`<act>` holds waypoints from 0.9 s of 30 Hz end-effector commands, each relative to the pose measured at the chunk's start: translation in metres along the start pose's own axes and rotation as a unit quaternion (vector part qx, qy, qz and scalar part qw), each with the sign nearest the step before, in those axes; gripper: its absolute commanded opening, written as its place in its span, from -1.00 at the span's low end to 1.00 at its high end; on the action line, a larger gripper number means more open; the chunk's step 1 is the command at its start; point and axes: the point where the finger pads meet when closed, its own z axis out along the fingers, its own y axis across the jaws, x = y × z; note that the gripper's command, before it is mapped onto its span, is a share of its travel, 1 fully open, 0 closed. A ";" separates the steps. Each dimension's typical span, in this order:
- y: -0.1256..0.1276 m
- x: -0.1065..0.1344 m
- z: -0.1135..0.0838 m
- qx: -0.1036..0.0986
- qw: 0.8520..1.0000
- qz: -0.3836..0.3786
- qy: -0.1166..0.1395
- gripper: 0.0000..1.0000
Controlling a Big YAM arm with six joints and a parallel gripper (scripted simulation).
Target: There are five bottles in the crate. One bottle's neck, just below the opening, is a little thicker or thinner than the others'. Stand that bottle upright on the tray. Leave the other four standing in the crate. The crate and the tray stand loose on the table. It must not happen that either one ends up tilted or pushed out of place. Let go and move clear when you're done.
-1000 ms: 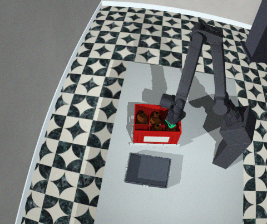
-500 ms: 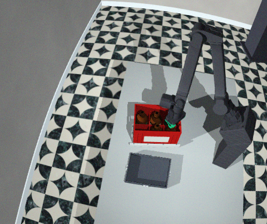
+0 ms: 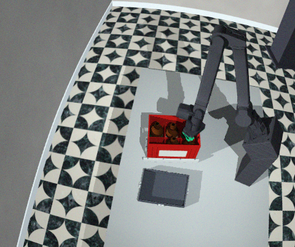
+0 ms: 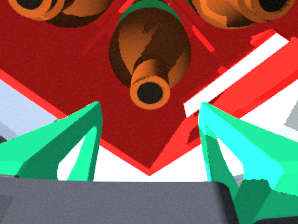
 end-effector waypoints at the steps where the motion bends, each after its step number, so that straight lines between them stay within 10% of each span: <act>1: -0.002 -0.002 0.002 0.000 1.000 -0.001 -0.003 0.21; 27: -0.001 -0.005 0.017 0.000 1.000 -0.002 -0.005 0.21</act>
